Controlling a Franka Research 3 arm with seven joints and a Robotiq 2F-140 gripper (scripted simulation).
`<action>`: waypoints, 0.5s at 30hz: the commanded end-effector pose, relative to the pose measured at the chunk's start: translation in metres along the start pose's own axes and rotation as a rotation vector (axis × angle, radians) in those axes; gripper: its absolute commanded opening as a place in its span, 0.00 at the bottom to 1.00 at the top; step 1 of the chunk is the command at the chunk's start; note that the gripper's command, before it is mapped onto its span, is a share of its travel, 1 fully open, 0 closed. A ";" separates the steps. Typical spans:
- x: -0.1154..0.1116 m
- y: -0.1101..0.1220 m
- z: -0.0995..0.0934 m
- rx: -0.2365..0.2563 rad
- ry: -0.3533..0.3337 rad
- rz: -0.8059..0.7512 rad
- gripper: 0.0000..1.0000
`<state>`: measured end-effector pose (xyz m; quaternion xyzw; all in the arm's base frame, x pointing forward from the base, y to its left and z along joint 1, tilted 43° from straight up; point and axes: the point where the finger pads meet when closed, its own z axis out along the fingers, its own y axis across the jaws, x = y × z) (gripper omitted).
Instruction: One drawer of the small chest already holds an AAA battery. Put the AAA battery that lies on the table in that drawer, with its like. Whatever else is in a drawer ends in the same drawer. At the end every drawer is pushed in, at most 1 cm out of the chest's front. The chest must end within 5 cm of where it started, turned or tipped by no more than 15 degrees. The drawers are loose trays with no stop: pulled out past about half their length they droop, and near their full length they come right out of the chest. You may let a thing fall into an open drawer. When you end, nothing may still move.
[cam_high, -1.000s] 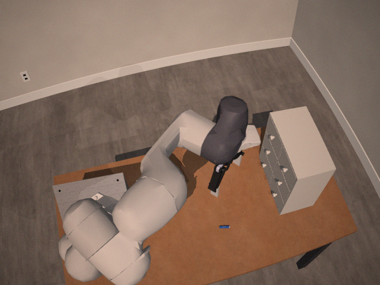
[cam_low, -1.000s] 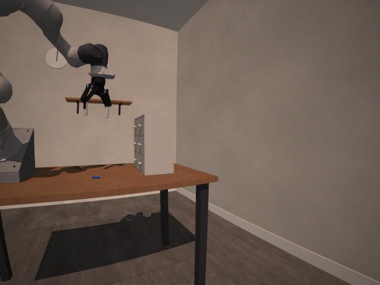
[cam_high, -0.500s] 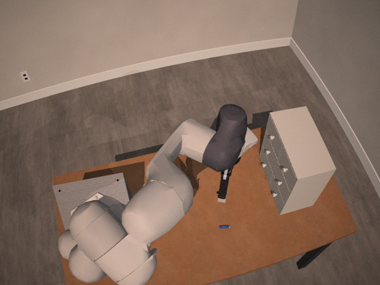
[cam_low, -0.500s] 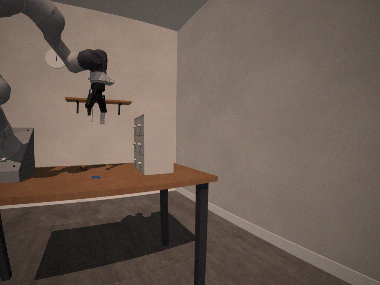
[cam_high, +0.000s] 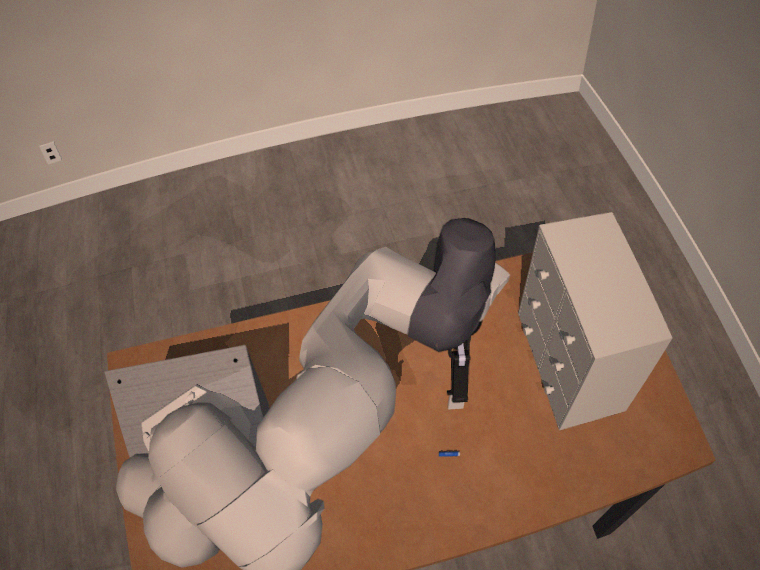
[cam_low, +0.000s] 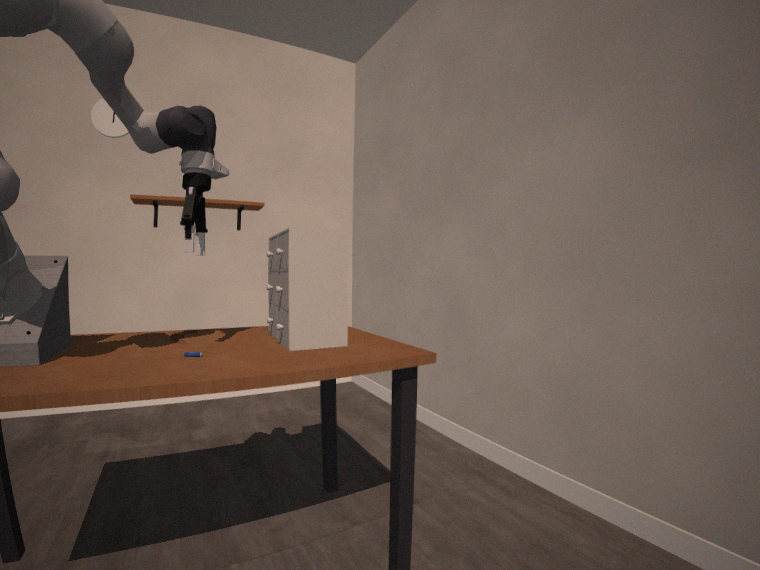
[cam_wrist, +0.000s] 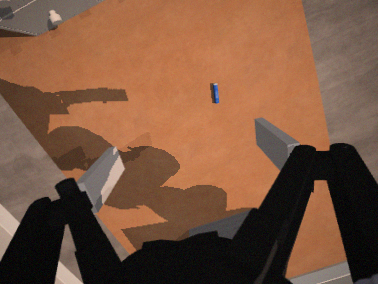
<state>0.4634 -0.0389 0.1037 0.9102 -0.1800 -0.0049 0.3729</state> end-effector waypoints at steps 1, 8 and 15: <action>0.002 -0.002 0.003 0.006 0.000 -0.147 1.00; 0.002 -0.002 0.005 0.006 0.000 -0.171 1.00; 0.002 -0.002 0.006 0.006 0.000 -0.179 1.00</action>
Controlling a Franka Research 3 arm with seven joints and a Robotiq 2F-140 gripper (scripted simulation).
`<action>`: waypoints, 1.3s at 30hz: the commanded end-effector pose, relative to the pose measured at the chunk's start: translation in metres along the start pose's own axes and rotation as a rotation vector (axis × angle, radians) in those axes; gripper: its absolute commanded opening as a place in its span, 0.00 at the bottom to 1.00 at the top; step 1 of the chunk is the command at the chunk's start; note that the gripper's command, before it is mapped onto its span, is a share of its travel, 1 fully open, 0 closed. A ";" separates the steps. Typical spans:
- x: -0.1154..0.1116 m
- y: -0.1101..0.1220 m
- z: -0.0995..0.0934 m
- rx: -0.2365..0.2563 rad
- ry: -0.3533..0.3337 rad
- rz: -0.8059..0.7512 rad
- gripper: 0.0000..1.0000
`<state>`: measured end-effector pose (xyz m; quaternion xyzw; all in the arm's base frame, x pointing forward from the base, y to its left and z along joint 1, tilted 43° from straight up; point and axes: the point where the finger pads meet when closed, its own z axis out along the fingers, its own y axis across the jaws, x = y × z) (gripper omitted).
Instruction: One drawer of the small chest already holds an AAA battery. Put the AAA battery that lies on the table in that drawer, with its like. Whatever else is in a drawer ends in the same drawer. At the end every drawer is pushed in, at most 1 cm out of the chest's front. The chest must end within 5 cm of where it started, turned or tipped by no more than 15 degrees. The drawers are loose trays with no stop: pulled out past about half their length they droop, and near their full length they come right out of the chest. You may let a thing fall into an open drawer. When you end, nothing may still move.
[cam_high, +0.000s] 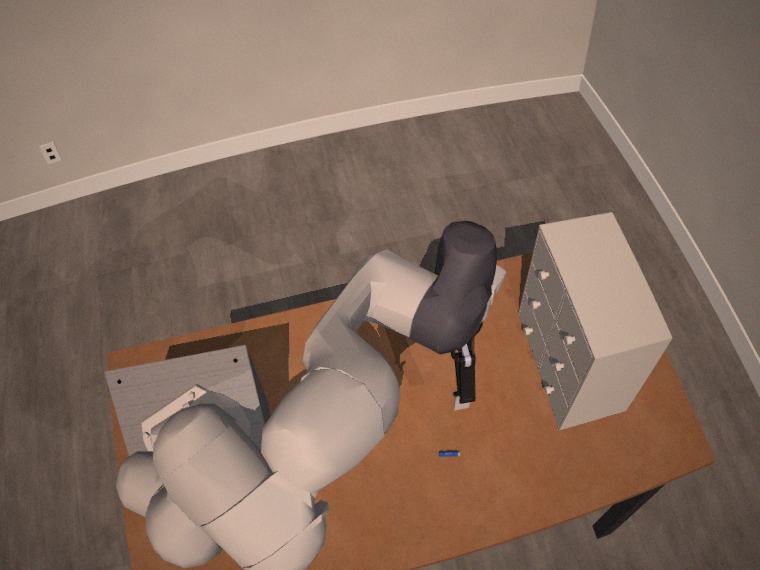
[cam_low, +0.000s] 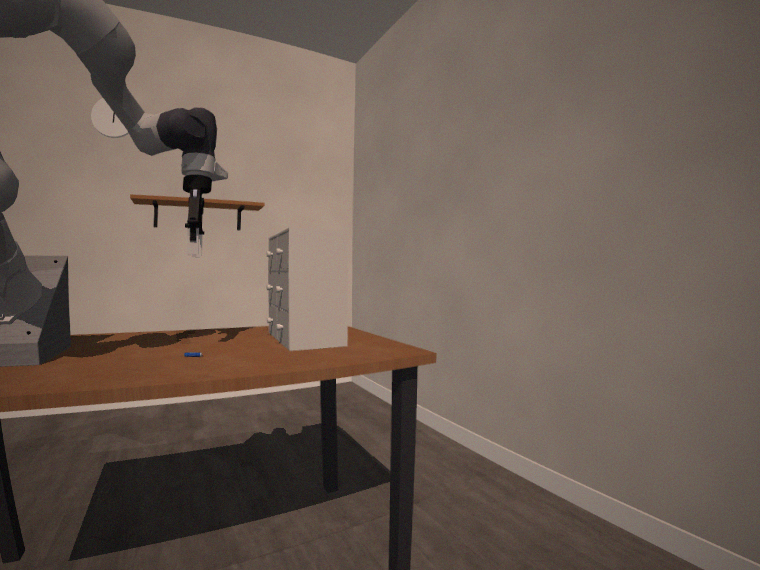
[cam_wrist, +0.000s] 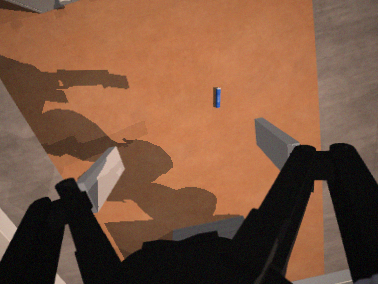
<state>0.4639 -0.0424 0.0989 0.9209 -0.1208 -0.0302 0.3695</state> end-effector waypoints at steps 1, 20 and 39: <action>0.001 0.000 0.000 0.001 0.003 -0.049 1.00; 0.011 -0.001 0.010 0.003 0.122 -0.048 1.00; 0.048 -0.003 0.046 0.014 0.559 -0.047 1.00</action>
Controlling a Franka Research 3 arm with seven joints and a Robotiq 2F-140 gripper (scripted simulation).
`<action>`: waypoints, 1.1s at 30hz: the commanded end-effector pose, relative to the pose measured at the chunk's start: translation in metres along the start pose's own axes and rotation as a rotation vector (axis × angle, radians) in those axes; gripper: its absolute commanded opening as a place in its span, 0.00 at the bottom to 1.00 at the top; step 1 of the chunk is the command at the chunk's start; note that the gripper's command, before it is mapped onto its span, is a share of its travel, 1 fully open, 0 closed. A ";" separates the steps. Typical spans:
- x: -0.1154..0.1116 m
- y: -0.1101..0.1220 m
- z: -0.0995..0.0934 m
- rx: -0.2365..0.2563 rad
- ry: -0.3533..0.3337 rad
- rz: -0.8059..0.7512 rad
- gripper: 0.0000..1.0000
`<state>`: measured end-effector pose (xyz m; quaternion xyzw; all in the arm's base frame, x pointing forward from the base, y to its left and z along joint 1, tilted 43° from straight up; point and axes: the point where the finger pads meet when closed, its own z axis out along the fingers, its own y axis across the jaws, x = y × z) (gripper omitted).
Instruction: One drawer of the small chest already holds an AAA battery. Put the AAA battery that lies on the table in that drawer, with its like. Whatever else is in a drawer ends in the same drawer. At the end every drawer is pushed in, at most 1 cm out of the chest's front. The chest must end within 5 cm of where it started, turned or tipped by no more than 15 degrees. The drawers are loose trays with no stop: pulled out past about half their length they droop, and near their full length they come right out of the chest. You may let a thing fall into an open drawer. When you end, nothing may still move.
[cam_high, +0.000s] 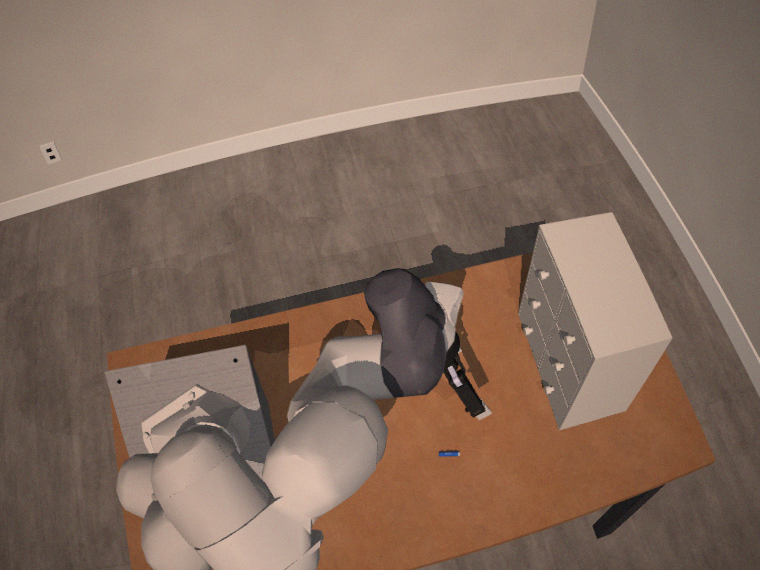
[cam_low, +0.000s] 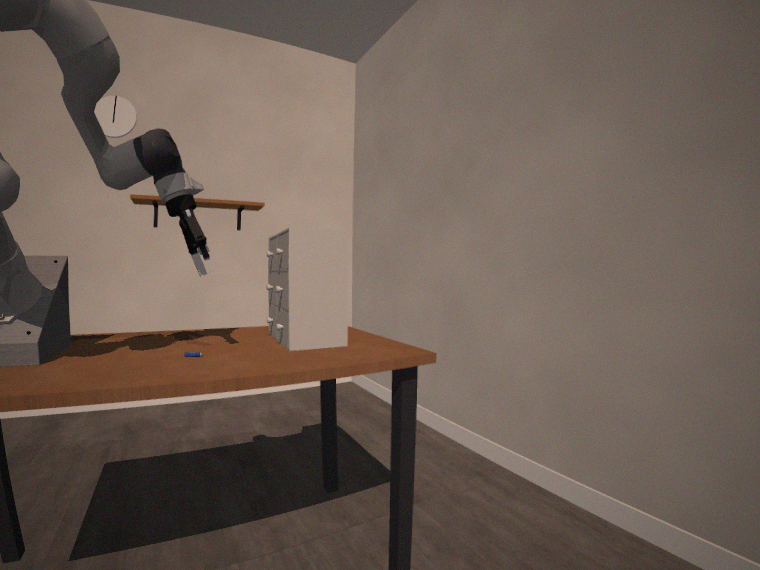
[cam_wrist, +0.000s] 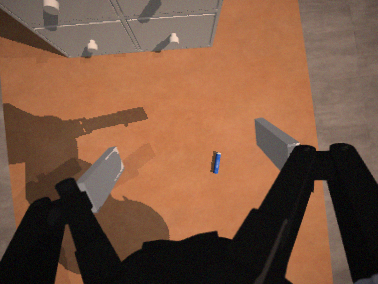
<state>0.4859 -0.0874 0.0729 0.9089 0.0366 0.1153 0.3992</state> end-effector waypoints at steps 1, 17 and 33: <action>0.017 -0.009 0.006 0.010 0.166 0.139 1.00; 0.035 -0.007 0.047 -0.023 0.501 0.094 1.00; 0.046 -0.006 0.074 -0.045 0.741 0.064 1.00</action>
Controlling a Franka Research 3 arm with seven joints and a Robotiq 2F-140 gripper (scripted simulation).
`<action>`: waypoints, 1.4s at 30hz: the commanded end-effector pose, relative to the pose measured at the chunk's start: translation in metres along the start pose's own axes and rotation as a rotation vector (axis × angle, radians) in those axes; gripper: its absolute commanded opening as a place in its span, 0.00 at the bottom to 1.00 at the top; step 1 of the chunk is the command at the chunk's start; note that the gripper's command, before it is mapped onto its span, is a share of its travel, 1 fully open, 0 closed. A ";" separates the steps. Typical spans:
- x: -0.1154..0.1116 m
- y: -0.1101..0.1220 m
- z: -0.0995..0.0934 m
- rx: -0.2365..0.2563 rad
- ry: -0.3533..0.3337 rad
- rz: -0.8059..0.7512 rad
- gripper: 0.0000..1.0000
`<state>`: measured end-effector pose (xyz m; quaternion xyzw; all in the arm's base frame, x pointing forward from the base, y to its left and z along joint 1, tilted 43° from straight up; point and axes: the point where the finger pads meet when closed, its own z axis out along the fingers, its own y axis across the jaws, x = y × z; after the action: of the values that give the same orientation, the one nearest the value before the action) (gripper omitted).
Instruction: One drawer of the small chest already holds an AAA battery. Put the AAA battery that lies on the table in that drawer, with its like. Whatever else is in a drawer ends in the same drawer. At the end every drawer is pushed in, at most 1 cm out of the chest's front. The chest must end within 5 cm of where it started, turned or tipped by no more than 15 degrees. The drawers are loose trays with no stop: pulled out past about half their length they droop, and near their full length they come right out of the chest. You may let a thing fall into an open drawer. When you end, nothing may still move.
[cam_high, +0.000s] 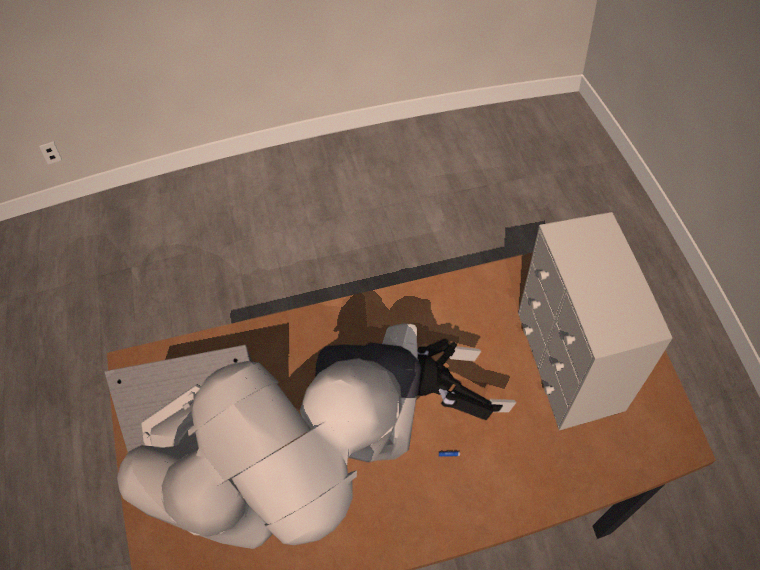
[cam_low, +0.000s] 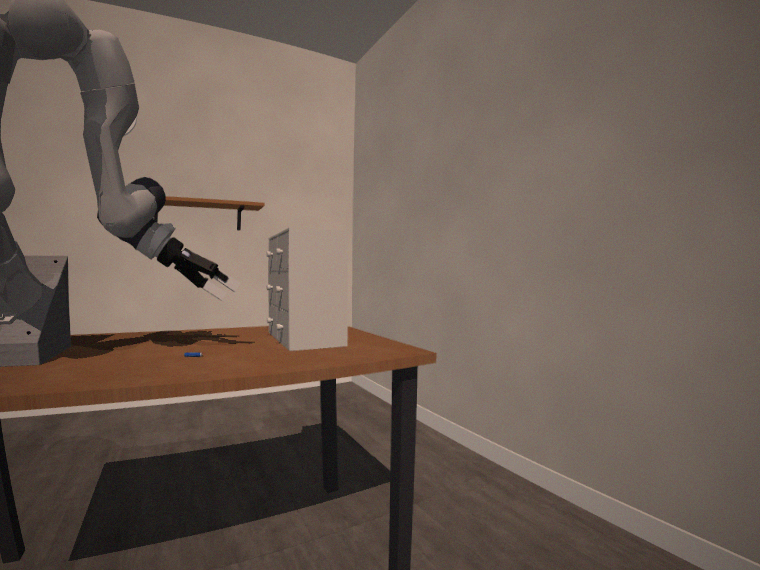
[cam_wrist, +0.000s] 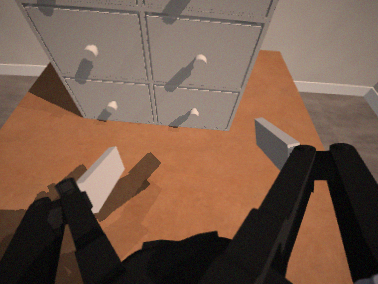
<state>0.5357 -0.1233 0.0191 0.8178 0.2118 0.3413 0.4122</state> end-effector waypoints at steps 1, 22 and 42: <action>0.008 0.012 0.010 -0.049 0.168 0.218 1.00; 0.008 0.011 0.012 -0.066 0.243 0.284 0.20; 0.006 0.011 0.018 -0.066 0.243 0.284 0.20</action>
<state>0.5511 -0.1335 0.0243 0.7785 0.1349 0.4950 0.3615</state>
